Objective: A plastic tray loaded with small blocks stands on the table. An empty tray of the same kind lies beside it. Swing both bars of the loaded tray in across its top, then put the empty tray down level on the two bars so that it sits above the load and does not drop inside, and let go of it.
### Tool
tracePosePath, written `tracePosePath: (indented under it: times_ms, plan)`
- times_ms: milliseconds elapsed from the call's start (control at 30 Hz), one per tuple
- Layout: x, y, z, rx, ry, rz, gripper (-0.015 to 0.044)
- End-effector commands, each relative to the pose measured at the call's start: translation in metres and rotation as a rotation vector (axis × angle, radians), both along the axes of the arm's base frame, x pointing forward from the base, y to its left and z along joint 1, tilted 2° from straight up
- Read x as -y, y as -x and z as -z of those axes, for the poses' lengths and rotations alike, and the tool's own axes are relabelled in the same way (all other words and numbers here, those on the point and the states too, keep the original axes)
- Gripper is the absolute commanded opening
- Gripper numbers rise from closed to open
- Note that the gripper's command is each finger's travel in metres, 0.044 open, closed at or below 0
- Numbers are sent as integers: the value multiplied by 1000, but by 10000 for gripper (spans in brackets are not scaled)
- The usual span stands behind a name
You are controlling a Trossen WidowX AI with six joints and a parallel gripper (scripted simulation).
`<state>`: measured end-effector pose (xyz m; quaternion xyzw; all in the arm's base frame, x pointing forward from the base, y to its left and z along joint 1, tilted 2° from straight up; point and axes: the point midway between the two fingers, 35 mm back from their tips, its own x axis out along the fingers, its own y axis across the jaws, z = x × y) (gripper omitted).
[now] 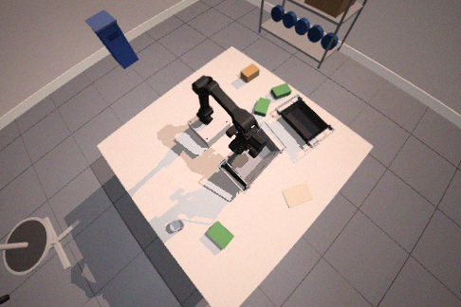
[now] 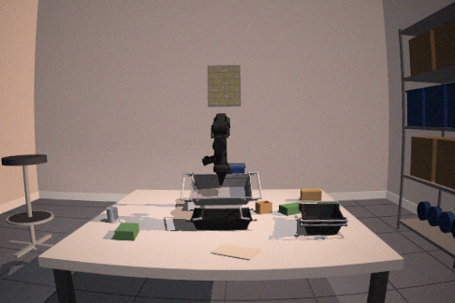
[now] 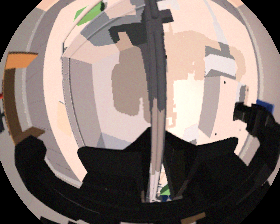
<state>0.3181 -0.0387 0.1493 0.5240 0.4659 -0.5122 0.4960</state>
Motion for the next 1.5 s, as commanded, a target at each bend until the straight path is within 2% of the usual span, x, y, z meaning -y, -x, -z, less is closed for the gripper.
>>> tracePosePath:
  times_ms: [0,333,1467]
  plan:
    - [0,-1,-3,16,3,3,0]
    - [0,-1,-1,16,3,3,0]
    - [0,1,48,16,3,3,0]
